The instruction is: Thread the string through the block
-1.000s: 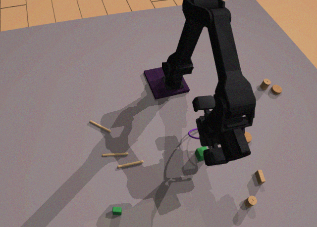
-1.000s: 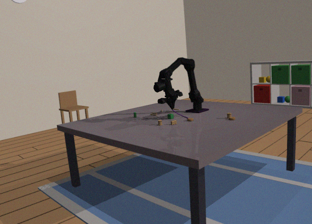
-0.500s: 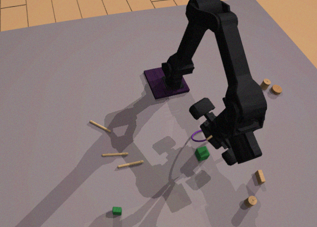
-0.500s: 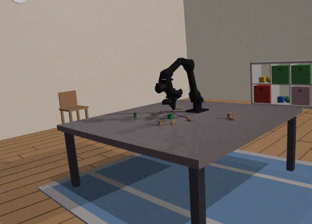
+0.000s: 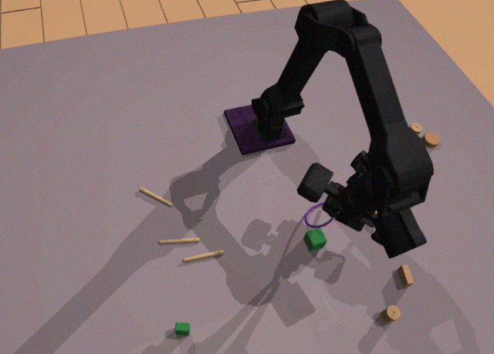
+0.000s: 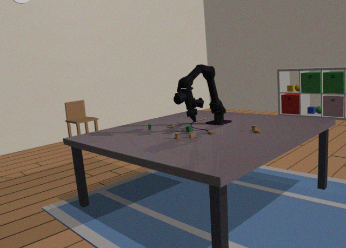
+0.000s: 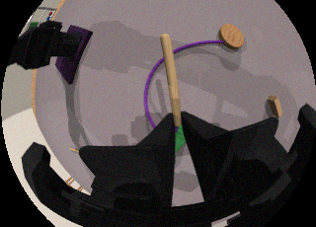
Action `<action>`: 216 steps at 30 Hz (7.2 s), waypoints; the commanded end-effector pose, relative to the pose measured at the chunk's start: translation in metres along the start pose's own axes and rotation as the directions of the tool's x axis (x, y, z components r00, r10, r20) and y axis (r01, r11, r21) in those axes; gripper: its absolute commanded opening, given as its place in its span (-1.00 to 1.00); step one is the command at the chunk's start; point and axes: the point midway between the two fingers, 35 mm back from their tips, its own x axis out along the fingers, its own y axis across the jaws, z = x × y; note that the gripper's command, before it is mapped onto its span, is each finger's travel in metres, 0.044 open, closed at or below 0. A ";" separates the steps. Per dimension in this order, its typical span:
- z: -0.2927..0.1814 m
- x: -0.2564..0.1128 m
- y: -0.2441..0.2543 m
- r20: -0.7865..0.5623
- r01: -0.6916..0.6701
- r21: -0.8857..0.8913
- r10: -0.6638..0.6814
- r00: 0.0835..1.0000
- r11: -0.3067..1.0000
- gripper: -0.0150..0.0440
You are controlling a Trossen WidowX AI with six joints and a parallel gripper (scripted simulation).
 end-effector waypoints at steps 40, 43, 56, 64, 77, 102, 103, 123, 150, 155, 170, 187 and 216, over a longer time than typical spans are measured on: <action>0.020 0.000 -0.033 0.014 -0.027 -0.736 0.056 0.998 0.677 -0.49; 0.018 -0.001 -0.036 0.011 -0.027 -0.736 0.051 0.999 0.676 -0.49; 0.007 -0.006 -0.047 -0.004 -0.024 -0.738 0.030 1.000 0.675 -0.49; 0.000 -0.010 -0.054 -0.014 -0.022 -0.739 0.017 1.000 0.674 -0.49; -0.011 -0.015 -0.065 -0.030 -0.020 -0.740 -0.003 1.000 0.672 -0.49; -0.033 -0.024 -0.086 -0.063 -0.017 -0.743 -0.044 0.997 0.669 -0.49; -0.034 -0.025 -0.086 -0.064 -0.017 -0.743 -0.046 0.997 0.669 -0.49; -0.052 -0.032 -0.102 -0.092 -0.017 -0.745 -0.078 0.993 0.667 -0.49; -0.078 -0.040 -0.122 -0.134 -0.018 -0.747 -0.124 0.983 0.664 -0.49; -0.082 -0.041 -0.125 -0.142 -0.019 -0.748 -0.133 0.981 0.664 -0.49; -0.097 -0.046 -0.135 -0.169 -0.021 -0.749 -0.160 0.973 0.663 -0.49; -0.114 -0.050 -0.145 -0.202 -0.025 -0.749 -0.193 0.960 0.662 -0.49; -0.121 -0.047 -0.145 -0.213 0.140 -0.277 -0.203 0.956 0.951 -0.49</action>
